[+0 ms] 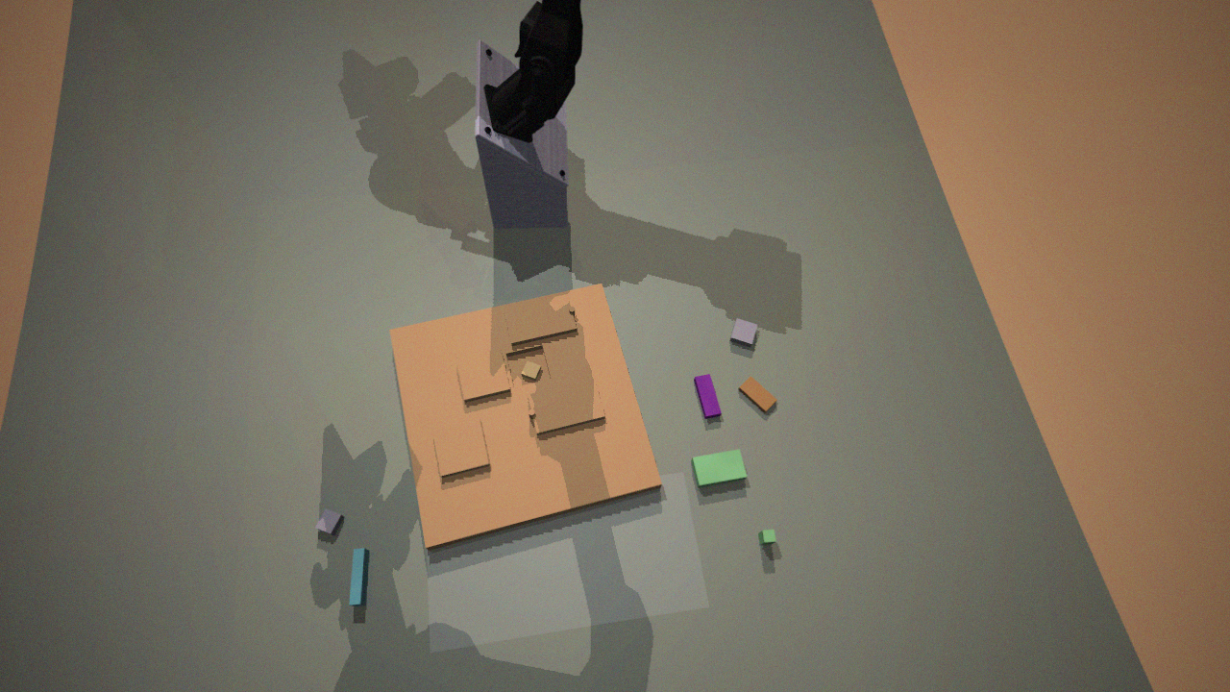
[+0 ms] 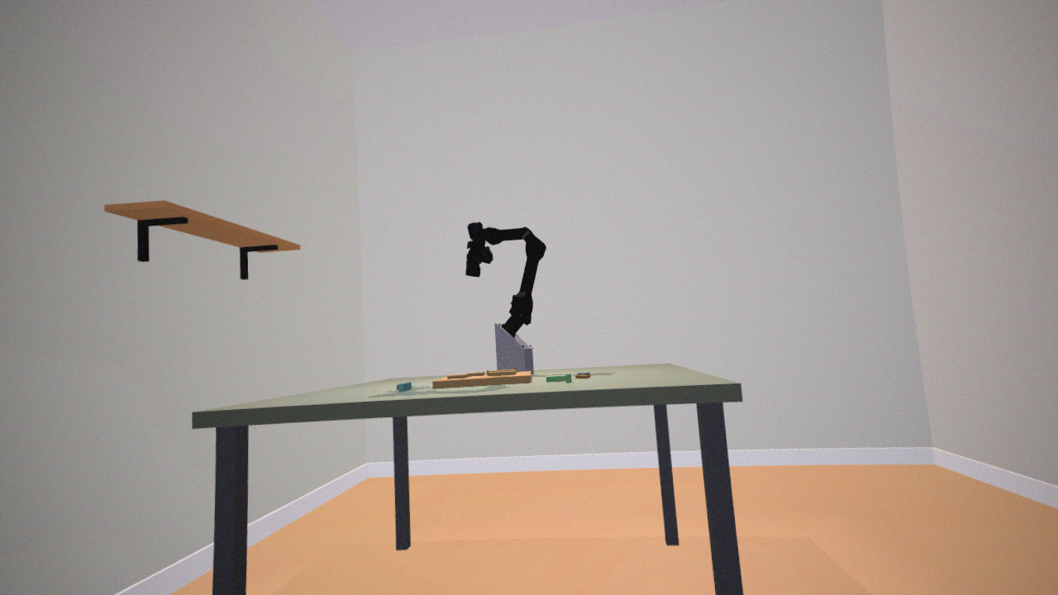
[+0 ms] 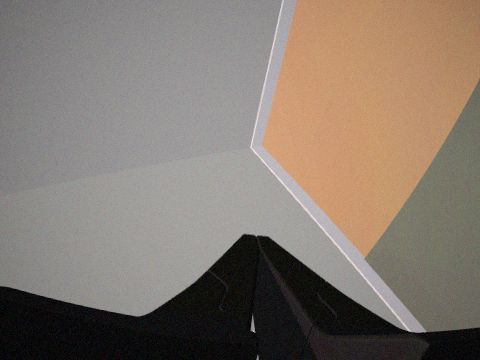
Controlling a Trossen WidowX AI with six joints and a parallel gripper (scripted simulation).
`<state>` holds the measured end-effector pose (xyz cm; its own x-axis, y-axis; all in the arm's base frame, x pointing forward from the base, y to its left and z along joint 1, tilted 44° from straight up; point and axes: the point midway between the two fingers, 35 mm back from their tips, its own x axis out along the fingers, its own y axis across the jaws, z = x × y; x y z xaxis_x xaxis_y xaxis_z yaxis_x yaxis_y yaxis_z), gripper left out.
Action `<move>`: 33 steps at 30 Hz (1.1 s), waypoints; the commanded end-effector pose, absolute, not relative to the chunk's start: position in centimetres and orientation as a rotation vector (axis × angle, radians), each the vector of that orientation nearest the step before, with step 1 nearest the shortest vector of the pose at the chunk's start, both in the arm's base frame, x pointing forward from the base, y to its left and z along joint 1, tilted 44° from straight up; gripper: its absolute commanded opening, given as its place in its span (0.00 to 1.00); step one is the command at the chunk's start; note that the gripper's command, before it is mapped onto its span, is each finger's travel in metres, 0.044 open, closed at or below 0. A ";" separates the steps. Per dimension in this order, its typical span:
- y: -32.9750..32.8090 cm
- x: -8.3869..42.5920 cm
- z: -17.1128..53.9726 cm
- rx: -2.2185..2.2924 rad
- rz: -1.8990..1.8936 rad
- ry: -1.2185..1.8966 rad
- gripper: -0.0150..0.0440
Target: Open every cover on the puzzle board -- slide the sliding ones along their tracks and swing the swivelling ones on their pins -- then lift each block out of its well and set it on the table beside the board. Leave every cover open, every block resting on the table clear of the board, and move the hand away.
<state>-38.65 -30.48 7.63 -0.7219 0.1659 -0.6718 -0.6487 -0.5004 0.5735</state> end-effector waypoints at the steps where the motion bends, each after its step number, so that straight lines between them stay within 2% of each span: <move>1: -31.9 -37.1 6.7 -0.861 2.295 1.097 0.25; 33: -41.3 -22.7 1.4 -1.566 2.678 0.382 0.25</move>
